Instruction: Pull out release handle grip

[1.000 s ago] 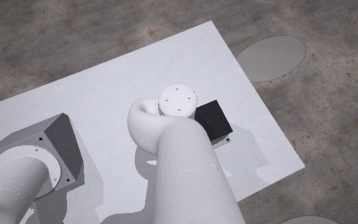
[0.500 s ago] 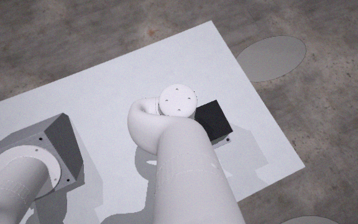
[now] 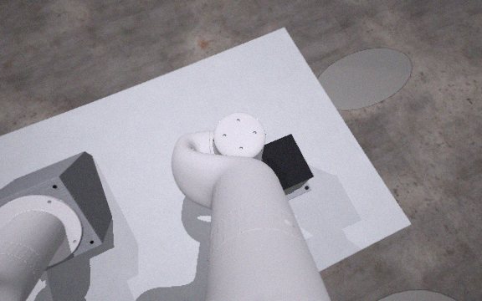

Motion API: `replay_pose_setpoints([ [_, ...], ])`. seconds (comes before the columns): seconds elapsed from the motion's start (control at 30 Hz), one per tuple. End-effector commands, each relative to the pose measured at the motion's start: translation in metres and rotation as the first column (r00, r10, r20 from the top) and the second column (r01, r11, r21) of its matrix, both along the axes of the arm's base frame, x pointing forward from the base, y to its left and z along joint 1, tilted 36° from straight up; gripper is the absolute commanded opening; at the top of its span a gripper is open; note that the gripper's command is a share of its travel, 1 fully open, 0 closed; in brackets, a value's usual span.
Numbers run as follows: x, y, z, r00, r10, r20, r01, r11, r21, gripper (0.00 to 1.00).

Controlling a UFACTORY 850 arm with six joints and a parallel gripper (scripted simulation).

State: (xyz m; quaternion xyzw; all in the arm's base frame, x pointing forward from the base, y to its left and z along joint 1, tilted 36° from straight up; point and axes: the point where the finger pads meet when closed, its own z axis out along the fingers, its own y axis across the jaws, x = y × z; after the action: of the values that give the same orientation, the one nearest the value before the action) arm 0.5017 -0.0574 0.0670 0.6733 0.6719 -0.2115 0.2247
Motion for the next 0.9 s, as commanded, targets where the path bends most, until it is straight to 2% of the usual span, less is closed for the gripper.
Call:
replay_pose_setpoints([
  [0.0, 0.001, 0.000, 0.000, 1.000, 0.000, 0.001, 0.000, 1.000, 0.000, 0.56],
  [0.87, 0.001, -0.012, -0.017, 1.000, 0.001, 0.001, -0.001, 1.000, 0.000, 0.56],
])
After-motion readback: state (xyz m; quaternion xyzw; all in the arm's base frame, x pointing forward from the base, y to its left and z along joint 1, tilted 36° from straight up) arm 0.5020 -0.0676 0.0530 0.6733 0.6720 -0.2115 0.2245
